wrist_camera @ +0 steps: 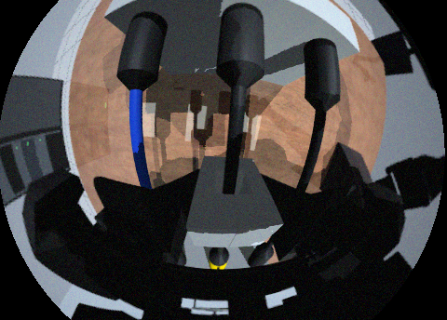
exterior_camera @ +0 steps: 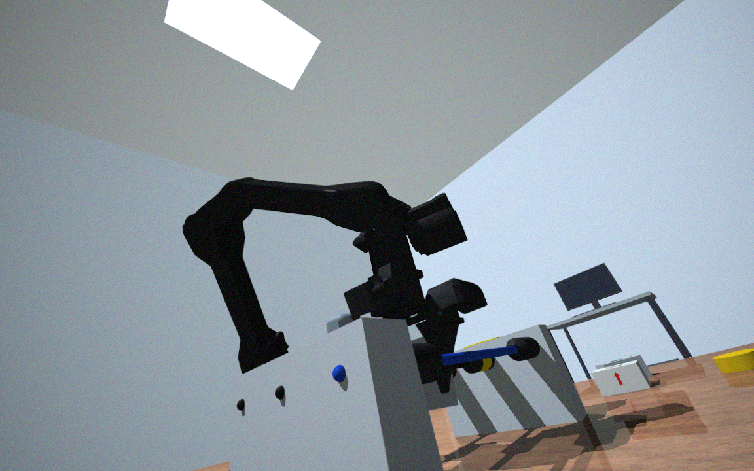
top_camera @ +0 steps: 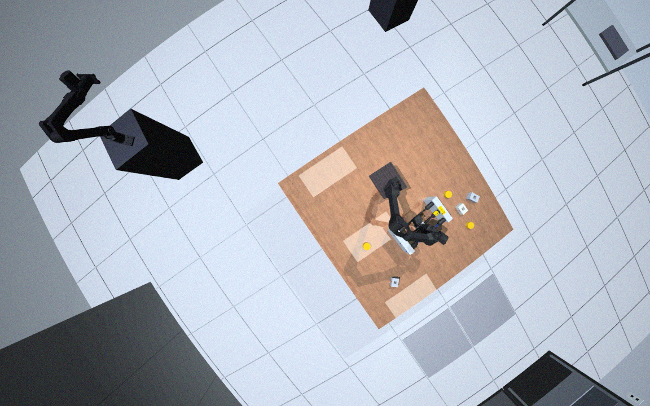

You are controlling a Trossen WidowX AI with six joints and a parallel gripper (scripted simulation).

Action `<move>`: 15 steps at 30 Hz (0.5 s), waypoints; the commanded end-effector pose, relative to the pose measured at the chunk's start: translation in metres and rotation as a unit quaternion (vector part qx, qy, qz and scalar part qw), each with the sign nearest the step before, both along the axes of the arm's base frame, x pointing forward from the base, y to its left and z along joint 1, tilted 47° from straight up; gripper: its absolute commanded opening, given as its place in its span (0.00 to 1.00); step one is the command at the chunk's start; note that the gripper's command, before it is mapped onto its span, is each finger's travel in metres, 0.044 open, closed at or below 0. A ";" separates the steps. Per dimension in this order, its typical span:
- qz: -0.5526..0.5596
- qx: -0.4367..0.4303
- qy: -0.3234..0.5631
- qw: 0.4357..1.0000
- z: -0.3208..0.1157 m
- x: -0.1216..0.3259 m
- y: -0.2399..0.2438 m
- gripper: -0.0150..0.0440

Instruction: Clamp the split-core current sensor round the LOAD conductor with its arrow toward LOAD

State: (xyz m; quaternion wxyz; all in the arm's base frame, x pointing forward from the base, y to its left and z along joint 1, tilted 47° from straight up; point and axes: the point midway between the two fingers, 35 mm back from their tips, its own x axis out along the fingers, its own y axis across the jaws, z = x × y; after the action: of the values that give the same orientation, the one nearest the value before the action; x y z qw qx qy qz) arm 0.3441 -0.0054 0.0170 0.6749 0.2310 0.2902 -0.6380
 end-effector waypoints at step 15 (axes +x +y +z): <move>0.003 0.000 -0.002 1.000 0.000 0.000 0.002 0.97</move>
State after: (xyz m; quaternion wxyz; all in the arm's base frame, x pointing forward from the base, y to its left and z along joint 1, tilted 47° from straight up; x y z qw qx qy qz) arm 0.3441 -0.0053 0.0169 0.6749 0.2309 0.2902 -0.6379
